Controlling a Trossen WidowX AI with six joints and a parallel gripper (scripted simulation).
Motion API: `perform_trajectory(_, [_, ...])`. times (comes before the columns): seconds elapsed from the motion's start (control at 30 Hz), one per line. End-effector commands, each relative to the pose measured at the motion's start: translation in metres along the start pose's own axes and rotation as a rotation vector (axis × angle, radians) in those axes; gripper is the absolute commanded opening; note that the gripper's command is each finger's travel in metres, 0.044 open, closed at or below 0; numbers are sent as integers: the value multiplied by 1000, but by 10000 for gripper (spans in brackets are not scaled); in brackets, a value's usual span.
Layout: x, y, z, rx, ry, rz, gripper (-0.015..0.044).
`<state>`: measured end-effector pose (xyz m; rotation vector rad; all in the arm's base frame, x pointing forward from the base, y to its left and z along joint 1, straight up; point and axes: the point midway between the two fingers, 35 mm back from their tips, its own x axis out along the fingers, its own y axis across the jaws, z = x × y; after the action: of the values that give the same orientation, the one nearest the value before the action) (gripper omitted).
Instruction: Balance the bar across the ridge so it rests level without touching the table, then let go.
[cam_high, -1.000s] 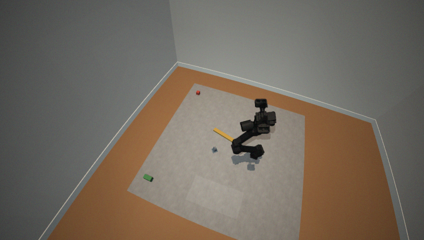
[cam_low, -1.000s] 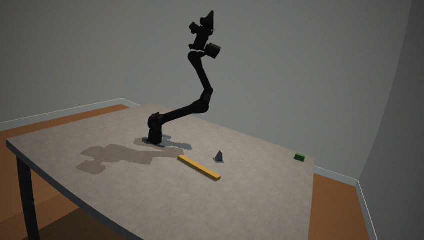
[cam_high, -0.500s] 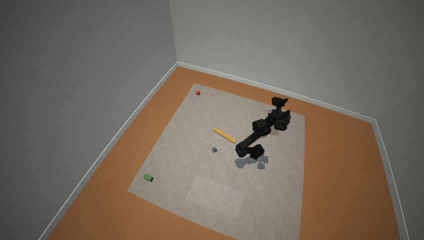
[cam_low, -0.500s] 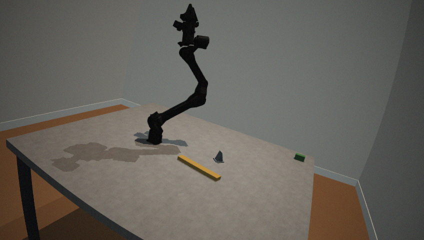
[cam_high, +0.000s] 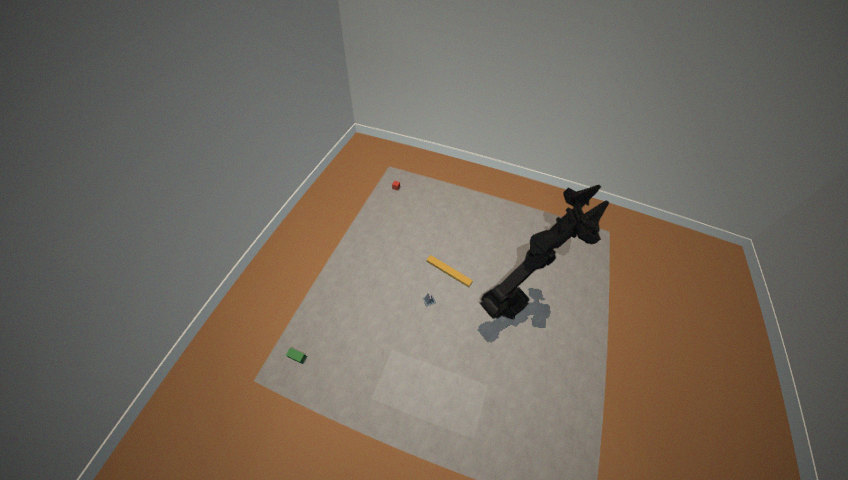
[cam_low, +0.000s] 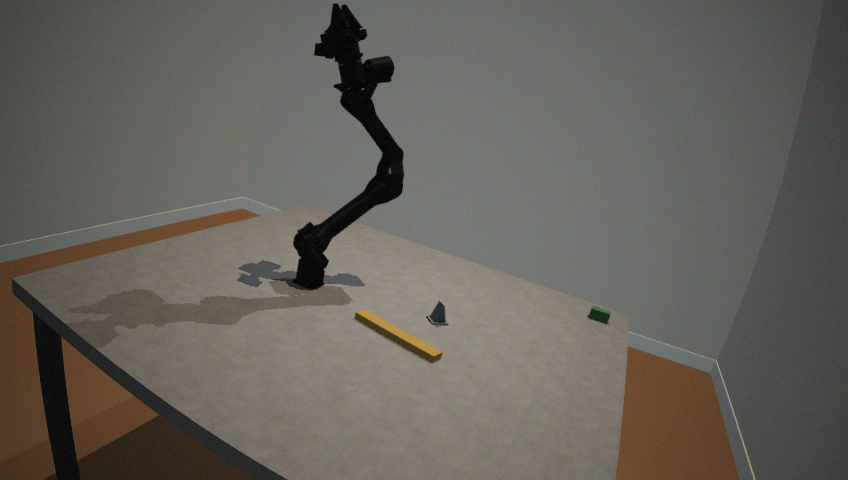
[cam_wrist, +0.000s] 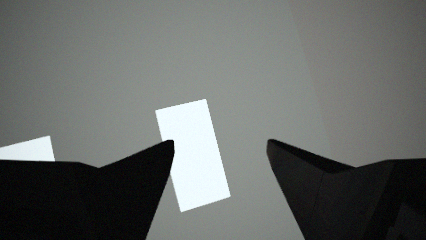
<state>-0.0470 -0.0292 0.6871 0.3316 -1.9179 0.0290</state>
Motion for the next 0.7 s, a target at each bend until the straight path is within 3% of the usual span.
perform_trajectory(0.0, [3,-28,21,-21,-45,-93,315])
perform_trajectory(0.67, [-4,-154,61,-167,-69,-499,315])
